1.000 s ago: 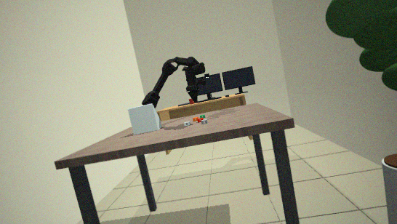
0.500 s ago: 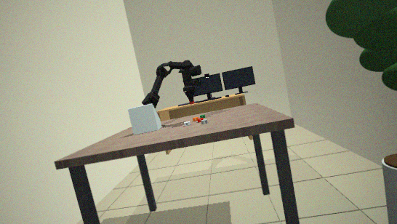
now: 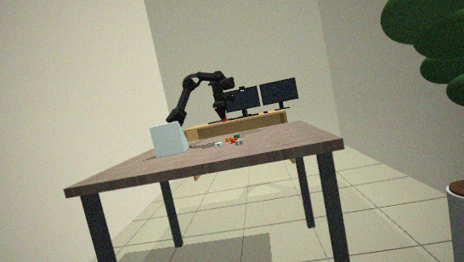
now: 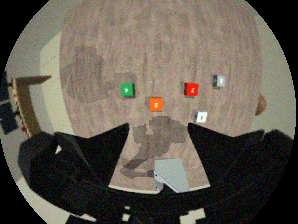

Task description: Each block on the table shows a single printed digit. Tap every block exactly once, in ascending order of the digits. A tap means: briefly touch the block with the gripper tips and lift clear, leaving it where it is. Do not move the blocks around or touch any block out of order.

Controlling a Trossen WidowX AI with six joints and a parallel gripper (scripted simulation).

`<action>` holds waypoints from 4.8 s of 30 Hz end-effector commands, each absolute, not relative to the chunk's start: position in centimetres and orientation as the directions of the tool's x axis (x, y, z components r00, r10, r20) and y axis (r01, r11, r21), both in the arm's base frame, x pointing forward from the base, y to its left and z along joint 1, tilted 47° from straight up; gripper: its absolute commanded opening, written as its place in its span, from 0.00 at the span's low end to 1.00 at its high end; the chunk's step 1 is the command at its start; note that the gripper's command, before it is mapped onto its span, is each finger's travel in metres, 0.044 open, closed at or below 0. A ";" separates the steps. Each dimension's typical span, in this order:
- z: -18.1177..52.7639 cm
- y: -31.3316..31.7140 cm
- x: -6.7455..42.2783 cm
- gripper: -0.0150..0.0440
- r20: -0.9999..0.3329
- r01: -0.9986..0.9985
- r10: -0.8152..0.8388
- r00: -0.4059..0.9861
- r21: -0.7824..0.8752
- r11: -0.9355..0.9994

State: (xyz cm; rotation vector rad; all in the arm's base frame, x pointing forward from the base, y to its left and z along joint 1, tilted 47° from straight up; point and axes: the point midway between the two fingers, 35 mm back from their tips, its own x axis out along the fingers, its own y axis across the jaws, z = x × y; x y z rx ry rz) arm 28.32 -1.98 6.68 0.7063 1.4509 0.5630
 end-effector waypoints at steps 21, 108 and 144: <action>12.4 2.8 34.1 0.93 -0.682 0.075 0.729 0.061 0.731 0.678; 1.2 4.0 28.8 0.40 -0.682 0.077 0.729 0.059 0.732 0.677; -0.5 5.9 29.0 0.29 -0.683 0.073 0.728 0.062 0.731 0.679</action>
